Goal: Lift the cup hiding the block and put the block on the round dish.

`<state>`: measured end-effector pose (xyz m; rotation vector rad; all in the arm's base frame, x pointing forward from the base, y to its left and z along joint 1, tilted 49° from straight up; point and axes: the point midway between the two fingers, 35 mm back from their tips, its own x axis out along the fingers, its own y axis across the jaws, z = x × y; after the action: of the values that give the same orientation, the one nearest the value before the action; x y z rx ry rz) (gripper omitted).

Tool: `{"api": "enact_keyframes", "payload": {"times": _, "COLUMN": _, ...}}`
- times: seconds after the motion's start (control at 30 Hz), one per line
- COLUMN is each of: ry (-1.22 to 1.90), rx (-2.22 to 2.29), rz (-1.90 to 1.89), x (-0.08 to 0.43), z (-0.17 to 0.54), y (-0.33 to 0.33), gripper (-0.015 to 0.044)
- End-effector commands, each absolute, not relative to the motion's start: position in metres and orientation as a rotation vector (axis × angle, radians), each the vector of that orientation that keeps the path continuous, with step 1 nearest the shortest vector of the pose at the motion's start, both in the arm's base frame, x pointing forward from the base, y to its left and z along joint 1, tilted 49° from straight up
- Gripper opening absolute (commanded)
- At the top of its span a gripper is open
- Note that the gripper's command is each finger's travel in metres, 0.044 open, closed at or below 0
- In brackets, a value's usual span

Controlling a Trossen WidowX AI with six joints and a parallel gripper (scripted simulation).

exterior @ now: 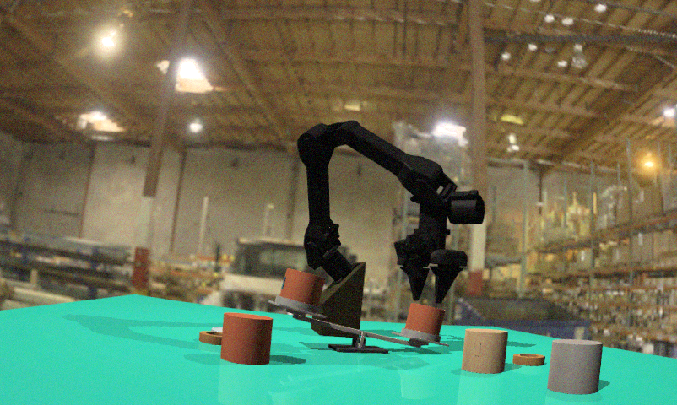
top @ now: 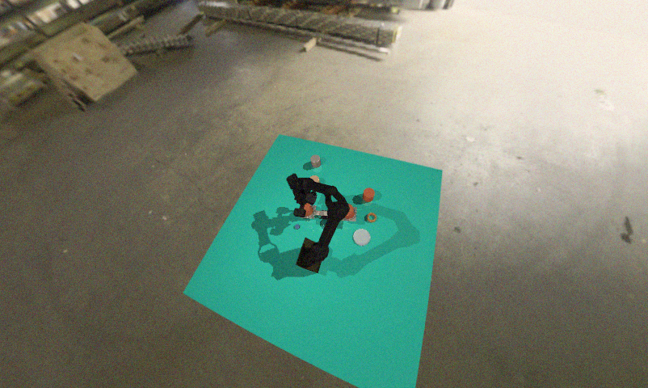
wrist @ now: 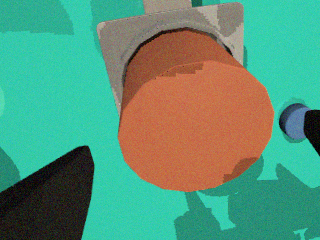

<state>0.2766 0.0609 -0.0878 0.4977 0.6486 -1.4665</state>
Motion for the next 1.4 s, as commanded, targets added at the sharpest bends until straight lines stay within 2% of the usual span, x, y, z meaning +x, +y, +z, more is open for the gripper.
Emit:
{"api": "enact_keyframes", "payload": {"times": 0.0, "ry": 0.648, "rx": 0.491, "rz": -1.463, "x": 0.277, "z": -0.092, "y": 0.056, "gripper": 0.044}}
{"api": "enact_keyframes", "payload": {"times": 1.07, "ry": 0.645, "rx": 0.489, "rz": -1.464, "x": 0.275, "z": -0.124, "y": 0.019, "gripper": 0.044}}
{"api": "enact_keyframes", "payload": {"times": 1.17, "ry": 0.645, "rx": 0.489, "rz": -1.464, "x": 0.275, "z": -0.124, "y": 0.019, "gripper": 0.0361}}
{"api": "enact_keyframes", "payload": {"times": 1.37, "ry": 0.645, "rx": 0.489, "rz": -1.464, "x": 0.275, "z": -0.124, "y": 0.019, "gripper": 0.0321}}
